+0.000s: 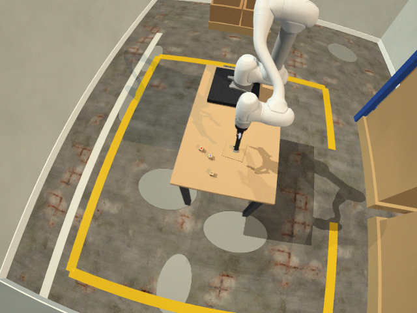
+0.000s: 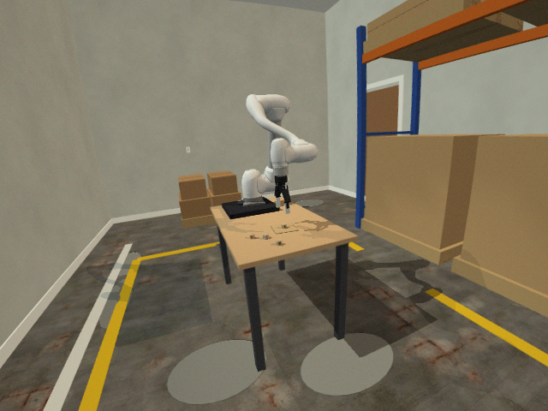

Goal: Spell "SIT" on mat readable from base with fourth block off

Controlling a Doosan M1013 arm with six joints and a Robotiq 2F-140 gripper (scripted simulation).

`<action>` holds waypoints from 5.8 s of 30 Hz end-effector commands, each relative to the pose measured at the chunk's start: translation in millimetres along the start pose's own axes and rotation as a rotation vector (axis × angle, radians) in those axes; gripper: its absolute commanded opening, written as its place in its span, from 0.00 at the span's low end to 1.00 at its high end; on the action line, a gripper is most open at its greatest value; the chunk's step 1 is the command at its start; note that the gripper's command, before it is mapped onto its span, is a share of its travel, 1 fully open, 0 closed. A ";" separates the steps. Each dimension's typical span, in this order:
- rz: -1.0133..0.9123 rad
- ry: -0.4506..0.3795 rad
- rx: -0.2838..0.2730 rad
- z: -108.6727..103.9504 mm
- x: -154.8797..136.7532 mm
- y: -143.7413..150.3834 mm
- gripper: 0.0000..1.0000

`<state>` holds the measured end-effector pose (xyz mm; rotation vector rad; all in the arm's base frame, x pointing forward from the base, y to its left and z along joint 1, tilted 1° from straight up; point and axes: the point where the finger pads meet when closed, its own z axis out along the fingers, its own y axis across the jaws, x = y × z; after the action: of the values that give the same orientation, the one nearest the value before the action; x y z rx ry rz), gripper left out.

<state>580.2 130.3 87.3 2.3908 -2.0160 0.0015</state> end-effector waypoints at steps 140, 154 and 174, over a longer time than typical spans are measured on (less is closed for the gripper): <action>2.826 0.000 0.001 15.5 148.1 -88.5 0.37; 2.826 0.000 0.001 31.8 148.0 -88.5 0.37; 2.826 0.000 0.001 56.7 148.0 -88.5 0.37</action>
<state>692.0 -1.3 32.6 -1.6221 -2.6891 0.0231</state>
